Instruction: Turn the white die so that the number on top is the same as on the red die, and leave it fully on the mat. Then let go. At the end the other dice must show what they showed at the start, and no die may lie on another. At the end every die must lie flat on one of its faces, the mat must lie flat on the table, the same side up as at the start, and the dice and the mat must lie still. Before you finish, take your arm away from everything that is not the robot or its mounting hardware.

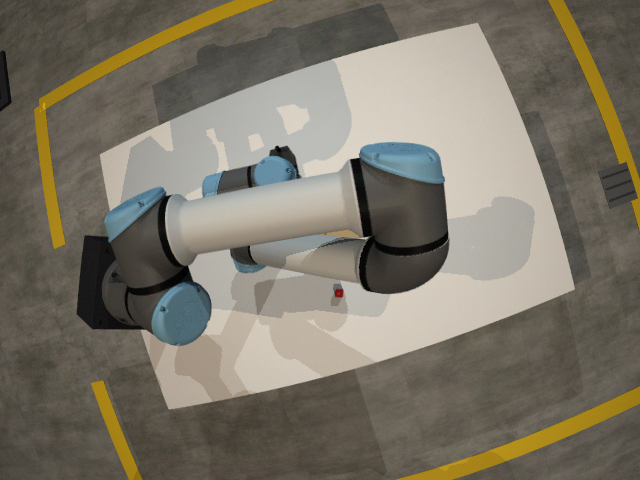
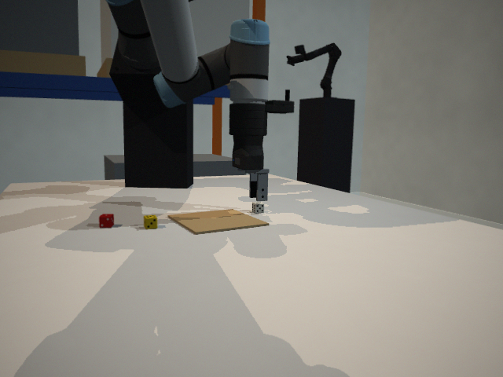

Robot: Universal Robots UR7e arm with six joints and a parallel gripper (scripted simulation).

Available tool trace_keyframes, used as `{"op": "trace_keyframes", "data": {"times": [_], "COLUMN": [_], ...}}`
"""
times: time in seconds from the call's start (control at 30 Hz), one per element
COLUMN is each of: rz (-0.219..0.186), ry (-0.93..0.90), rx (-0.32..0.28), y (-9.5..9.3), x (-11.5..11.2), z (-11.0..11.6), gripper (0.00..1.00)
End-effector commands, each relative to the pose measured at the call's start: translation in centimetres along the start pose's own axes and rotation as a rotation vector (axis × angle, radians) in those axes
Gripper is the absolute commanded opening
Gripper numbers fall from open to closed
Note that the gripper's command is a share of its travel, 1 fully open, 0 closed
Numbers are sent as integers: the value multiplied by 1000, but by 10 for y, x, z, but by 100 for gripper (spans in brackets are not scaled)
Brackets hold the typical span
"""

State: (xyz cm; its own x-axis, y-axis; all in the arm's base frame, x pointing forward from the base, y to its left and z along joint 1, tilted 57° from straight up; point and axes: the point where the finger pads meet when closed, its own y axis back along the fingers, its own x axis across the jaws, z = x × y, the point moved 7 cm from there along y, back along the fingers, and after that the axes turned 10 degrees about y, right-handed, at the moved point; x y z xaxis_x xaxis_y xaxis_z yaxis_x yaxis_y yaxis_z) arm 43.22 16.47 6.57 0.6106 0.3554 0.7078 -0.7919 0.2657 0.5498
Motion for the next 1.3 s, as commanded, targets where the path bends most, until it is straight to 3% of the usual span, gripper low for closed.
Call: {"op": "trace_keyframes", "data": {"times": [0.0, 0.57, 1.27], "rz": [1, 1, 1], "ry": [0, 0, 0], "rx": [0, 0, 0], "y": [0, -3, -25], "x": [0, 0, 0], "z": [0, 0, 0], "gripper": [70, 70, 70]}}
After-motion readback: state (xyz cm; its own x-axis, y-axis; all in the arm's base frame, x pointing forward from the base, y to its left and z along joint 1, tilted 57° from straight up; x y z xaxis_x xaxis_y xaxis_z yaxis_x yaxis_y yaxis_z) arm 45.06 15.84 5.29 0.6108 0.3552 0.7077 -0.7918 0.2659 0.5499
